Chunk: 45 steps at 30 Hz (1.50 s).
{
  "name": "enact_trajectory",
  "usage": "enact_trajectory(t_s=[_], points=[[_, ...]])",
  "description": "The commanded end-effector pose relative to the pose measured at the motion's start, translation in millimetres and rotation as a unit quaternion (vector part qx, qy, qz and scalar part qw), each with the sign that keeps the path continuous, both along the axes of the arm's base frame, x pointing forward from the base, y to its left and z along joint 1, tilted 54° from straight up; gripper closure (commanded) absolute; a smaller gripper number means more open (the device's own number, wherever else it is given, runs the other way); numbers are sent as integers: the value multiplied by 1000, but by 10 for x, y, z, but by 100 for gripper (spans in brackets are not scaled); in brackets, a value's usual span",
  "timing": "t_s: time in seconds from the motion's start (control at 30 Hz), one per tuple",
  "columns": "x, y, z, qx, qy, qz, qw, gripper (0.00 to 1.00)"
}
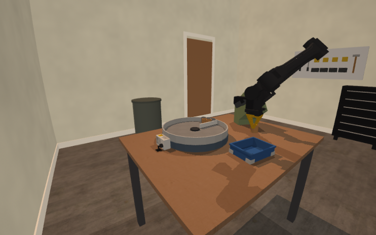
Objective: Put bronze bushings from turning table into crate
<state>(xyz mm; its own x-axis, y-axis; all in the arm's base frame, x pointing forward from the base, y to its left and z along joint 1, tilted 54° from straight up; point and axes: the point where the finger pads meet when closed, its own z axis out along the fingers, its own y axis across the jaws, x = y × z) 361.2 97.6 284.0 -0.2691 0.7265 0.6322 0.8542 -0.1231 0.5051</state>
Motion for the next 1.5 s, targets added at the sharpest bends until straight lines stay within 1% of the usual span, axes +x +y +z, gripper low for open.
enact_trajectory(t_s=[0.0, 0.37, 0.63, 0.77, 1.47], points=[[38, 5, 216, 0, -15, -1, 1000, 100], [37, 5, 215, 0, -15, -1, 1000, 100], [-36, -2, 124, 0, -11, -2, 1000, 100], [-28, -3, 88, 0, -6, -2, 1000, 100], [-28, -3, 88, 0, -6, -2, 1000, 100]])
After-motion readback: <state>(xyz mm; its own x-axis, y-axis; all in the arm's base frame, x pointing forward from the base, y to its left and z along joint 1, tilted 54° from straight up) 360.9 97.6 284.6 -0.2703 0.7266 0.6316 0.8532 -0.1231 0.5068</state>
